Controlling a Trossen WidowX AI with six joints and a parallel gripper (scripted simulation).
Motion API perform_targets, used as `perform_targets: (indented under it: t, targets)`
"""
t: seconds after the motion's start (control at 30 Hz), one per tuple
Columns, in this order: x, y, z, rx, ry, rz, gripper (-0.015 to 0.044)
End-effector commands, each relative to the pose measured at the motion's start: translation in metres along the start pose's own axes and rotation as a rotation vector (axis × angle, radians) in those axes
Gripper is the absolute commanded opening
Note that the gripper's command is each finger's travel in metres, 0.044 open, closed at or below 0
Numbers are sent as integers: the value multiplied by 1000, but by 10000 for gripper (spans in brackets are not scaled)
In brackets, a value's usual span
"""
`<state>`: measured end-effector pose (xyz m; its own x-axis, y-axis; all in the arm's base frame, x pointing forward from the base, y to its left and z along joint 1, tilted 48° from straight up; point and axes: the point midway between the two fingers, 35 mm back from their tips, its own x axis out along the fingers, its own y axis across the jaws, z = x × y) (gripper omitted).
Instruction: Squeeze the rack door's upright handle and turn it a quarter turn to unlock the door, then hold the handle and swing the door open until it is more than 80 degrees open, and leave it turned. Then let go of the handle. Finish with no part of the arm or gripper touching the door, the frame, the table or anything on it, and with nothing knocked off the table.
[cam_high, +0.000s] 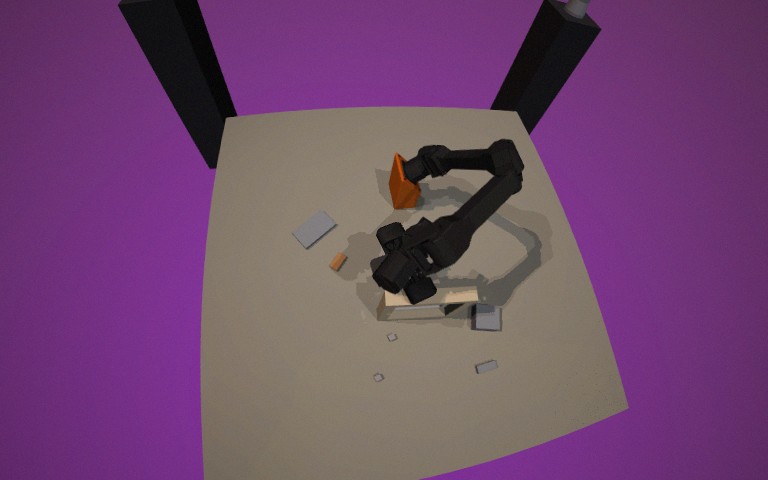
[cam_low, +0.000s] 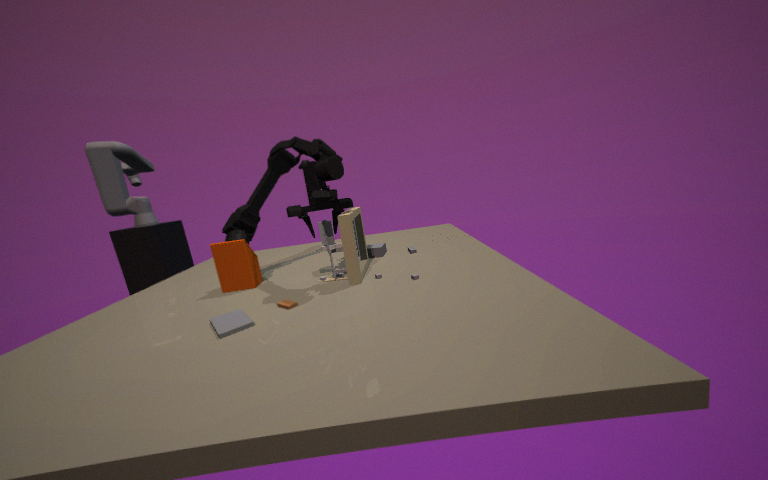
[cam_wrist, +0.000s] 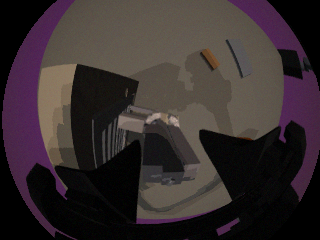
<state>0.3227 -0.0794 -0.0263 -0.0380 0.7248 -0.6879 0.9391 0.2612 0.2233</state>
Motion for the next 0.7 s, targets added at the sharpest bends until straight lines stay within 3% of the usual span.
perform_targets:
  t: [0.0,0.67]
  targets:
    - [4,6,-3,-229,6,6,295]
    - [4,6,-3,-1220,3,8,295]
